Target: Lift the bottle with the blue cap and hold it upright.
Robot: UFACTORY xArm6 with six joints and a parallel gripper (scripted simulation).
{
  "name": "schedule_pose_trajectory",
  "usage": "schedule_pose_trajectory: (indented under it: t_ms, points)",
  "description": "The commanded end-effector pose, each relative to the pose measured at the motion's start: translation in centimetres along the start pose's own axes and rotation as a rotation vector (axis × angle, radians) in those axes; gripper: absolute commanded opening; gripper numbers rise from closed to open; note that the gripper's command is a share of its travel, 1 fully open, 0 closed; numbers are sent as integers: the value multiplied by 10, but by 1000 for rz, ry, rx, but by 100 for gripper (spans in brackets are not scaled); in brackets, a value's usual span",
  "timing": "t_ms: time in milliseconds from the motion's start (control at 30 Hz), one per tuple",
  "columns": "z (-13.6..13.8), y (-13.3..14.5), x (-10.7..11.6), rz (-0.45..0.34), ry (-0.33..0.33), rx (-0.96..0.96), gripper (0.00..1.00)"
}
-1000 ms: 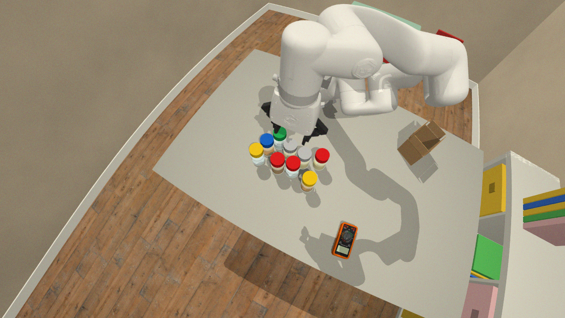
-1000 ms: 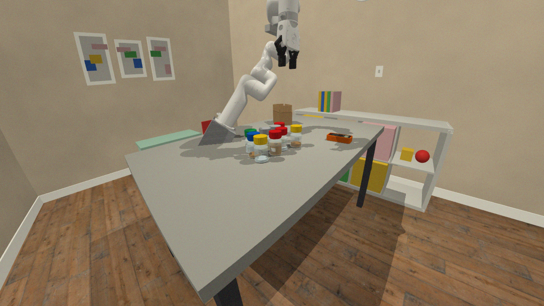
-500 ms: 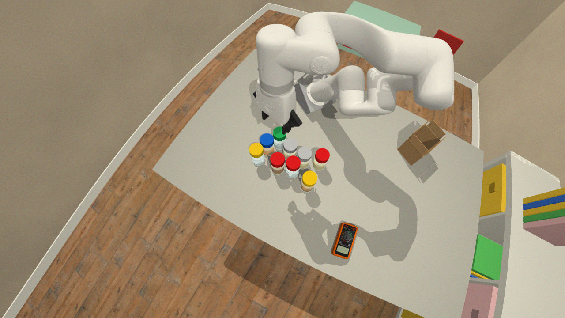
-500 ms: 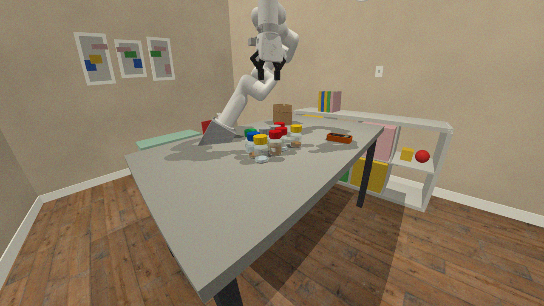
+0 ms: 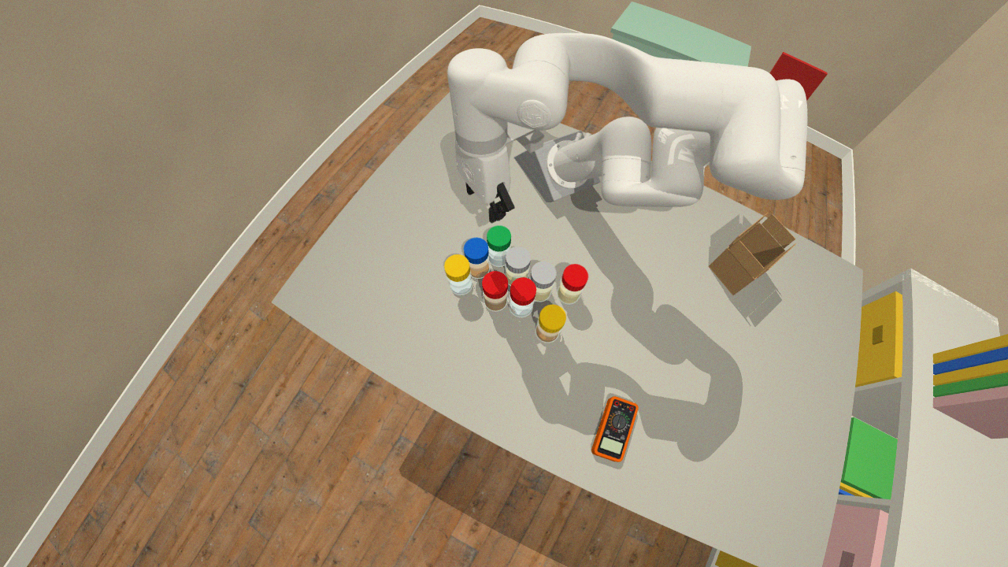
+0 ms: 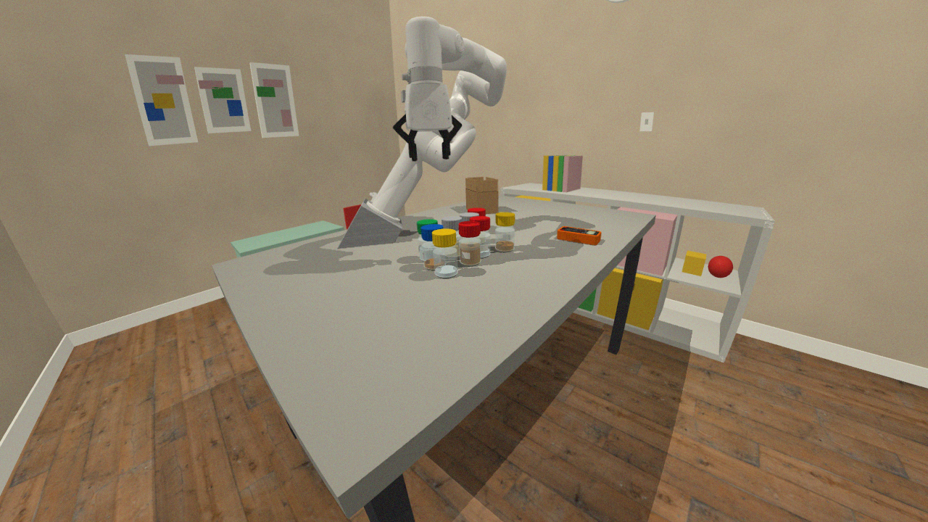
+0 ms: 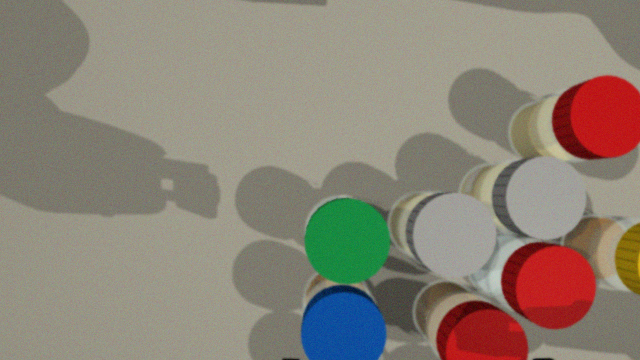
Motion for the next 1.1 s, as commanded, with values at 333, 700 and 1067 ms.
schedule_pose_trajectory:
  t_ms: [333, 700, 1067]
  points:
    - [-5, 8, -51, -12, 11, -9, 79]
    - [-7, 6, -71, -8, 11, -15, 79]
    - [-11, 3, -124, -9, -3, -32, 79]
Point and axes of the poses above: the point where the finger pads meet when closed, its own x axis back along the fingers, its own z axis across the jaws, y = z × x, the point moved 10 cm from there along x, back along the fingers, and after that the axes turned 6 degrees about -x, right-handed, at the moved point
